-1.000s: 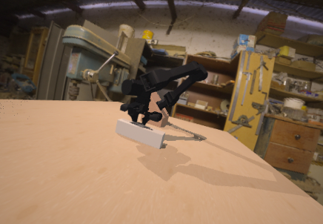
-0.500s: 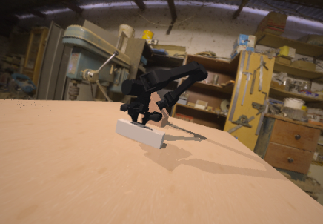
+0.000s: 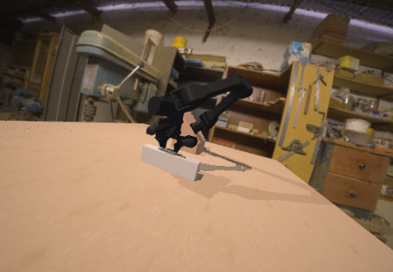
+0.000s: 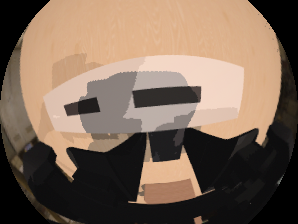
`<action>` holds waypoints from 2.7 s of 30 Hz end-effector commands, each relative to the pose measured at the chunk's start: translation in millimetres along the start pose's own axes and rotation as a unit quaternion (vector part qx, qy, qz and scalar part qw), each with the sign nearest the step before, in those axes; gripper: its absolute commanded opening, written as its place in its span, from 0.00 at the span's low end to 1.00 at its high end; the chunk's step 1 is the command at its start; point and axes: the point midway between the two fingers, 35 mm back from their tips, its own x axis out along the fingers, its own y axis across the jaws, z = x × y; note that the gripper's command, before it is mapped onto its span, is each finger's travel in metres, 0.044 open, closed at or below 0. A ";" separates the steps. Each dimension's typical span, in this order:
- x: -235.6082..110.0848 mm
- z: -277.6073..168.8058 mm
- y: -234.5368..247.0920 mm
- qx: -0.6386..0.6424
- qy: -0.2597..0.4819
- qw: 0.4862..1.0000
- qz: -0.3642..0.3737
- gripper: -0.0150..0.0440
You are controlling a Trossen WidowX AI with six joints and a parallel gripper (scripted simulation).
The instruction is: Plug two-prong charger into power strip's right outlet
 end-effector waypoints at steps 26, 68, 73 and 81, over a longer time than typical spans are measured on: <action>0.5 -5.7 -0.2 -0.004 -0.004 1.000 0.000 1.00; 2.8 -36.1 -1.5 -0.006 -0.007 1.000 0.000 1.00; 3.4 -41.9 -1.6 -0.006 -0.007 1.000 0.000 1.00; 4.3 -51.2 -1.8 -0.005 -0.007 1.000 0.000 1.00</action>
